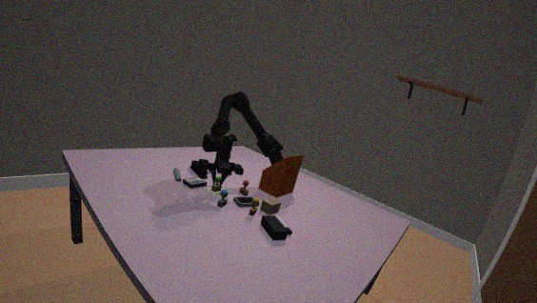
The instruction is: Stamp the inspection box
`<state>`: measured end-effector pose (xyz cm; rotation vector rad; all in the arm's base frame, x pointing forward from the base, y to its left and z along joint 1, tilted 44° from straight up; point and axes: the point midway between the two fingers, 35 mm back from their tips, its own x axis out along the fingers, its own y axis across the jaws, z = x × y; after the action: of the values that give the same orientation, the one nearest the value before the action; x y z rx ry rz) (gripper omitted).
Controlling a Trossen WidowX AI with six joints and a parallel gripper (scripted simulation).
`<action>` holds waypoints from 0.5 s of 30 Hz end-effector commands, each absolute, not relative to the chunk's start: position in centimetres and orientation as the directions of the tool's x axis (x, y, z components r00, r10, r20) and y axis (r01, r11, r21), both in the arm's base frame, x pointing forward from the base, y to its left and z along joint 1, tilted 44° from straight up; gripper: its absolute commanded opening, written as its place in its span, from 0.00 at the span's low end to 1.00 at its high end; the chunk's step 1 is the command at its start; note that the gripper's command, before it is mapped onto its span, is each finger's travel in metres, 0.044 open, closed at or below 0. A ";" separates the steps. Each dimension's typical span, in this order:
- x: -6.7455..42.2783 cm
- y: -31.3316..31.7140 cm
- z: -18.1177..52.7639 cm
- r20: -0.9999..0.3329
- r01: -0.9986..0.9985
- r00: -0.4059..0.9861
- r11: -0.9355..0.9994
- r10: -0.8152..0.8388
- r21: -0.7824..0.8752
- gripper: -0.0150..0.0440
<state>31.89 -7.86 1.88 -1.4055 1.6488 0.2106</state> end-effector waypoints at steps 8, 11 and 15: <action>31.9 -7.2 2.6 -0.720 -0.844 0.085 0.334 -0.689 -0.420 0.25; 31.9 -6.9 2.9 -0.720 -0.844 0.085 0.334 -0.689 -0.419 0.25; 31.9 -6.4 3.3 -0.721 -0.844 0.085 0.334 -0.688 -0.419 0.25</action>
<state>31.83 -6.69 2.98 -1.4051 1.6504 0.2124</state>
